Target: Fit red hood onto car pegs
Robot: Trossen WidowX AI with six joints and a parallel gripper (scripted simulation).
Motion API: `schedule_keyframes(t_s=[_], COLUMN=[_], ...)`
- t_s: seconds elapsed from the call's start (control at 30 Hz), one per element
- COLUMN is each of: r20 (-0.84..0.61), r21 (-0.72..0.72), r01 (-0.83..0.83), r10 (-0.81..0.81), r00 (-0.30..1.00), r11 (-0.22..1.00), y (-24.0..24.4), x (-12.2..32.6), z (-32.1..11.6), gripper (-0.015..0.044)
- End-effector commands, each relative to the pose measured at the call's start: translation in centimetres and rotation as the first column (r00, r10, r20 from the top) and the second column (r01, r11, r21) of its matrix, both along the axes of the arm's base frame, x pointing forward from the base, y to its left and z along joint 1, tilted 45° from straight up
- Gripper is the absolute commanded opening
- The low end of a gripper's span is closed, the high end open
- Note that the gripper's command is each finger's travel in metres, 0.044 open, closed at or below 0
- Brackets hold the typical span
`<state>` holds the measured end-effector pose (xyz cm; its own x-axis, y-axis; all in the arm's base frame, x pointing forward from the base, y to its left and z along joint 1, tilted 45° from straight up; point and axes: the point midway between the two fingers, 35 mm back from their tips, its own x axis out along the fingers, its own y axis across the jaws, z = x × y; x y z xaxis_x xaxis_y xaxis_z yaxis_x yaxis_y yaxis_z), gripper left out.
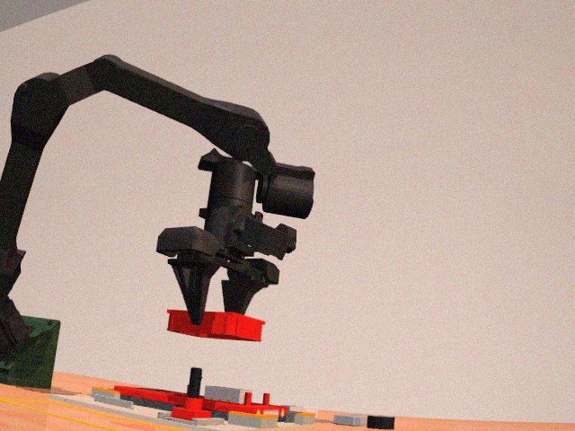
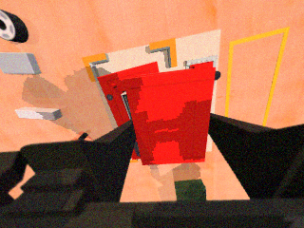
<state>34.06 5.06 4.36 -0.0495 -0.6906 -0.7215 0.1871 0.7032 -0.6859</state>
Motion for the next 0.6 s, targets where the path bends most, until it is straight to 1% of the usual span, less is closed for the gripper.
schedule_keyframes(t_s=[0.0,0.23,0.57], r20=[-0.030,-0.082,-0.083], r21=[0.004,0.005,0.005], r01=[-0.033,-0.084,-0.085], r10=[0.033,0.084,0.085], r00=[0.999,0.993,0.993], r11=[0.999,0.996,0.996], y=[1.3,3.5,2.4], x=[0.3,0.4,0.3], z=[-1.4,-4.0,-5.0], gripper=[0.0000,0.0000,0.0000])
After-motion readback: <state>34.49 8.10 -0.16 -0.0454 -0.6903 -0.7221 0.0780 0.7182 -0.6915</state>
